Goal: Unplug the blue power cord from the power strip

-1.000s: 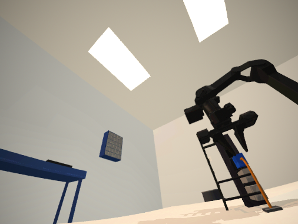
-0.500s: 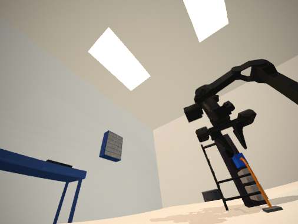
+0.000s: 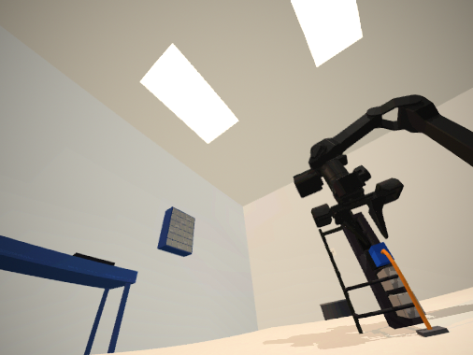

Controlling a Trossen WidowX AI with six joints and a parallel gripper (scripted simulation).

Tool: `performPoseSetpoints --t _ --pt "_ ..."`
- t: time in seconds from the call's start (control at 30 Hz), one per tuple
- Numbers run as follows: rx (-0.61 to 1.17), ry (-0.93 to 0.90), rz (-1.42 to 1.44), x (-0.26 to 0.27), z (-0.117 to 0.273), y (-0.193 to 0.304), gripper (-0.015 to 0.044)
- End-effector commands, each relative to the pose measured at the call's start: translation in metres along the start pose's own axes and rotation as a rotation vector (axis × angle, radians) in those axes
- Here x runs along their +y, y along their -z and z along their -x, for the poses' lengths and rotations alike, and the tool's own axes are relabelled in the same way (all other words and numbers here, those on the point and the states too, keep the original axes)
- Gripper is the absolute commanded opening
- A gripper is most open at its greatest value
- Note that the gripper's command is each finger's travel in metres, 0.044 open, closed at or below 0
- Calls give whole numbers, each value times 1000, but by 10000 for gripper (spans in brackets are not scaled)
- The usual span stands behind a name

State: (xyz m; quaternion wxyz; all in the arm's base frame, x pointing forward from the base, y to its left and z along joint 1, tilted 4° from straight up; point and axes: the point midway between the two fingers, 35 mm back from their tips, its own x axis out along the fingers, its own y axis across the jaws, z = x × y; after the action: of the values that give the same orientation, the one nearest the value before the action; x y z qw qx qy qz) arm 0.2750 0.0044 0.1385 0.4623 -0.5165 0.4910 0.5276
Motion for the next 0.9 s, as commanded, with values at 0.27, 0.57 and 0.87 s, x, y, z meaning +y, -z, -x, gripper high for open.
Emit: performPoseSetpoints --t 0.27,0.57,0.87 --pt "6 -2 4 1 0 21 160" --pt "7 -2 4 1 -1 27 160" --pt "7 -2 4 1 -12 27 160"
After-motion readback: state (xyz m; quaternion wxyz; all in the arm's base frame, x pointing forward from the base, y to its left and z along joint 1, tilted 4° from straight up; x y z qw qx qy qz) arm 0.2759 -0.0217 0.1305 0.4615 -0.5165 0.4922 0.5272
